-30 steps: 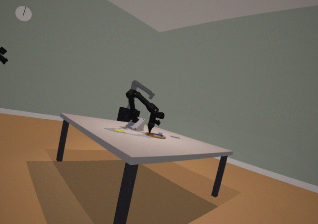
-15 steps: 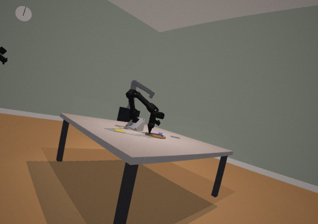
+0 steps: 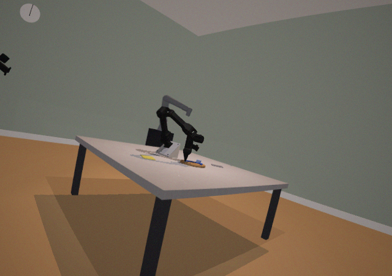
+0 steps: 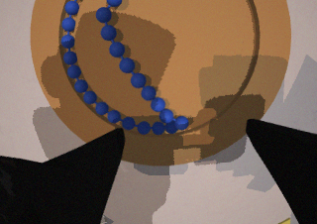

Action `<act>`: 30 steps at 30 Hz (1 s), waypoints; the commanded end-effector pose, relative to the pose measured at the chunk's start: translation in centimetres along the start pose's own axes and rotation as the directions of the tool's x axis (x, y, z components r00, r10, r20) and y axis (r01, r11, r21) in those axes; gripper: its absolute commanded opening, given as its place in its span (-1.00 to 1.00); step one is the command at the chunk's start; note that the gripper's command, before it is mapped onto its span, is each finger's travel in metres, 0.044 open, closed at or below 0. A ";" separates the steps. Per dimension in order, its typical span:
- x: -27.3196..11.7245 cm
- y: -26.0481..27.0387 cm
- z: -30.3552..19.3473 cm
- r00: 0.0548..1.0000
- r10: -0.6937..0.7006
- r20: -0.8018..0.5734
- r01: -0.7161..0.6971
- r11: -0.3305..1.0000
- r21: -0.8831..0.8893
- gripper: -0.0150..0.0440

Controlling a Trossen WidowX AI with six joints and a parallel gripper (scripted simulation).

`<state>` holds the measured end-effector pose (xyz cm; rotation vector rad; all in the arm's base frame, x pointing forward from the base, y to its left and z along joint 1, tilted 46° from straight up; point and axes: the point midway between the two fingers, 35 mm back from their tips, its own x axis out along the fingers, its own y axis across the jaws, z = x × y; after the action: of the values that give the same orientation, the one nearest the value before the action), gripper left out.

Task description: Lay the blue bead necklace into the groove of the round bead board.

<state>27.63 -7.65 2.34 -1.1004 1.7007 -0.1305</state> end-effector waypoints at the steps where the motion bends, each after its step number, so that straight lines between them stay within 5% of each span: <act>1: 0.0 0.0 0.0 1.000 0.001 -0.002 -0.001 1.000 0.002 1.00; 13: 0.0 0.0 0.0 1.000 0.001 -0.002 -0.001 1.000 0.002 1.00; 20: -3.1 1.8 1.8 1.000 0.003 -0.001 -0.003 0.856 -0.516 0.38; 25: -3.2 1.8 1.9 1.000 0.003 -0.001 -0.003 0.847 -0.532 -0.07; 30: -3.2 1.8 1.9 1.000 0.003 -0.001 -0.003 0.847 -0.532 -0.08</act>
<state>28.08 -3.74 2.81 -1.4873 1.7820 0.3440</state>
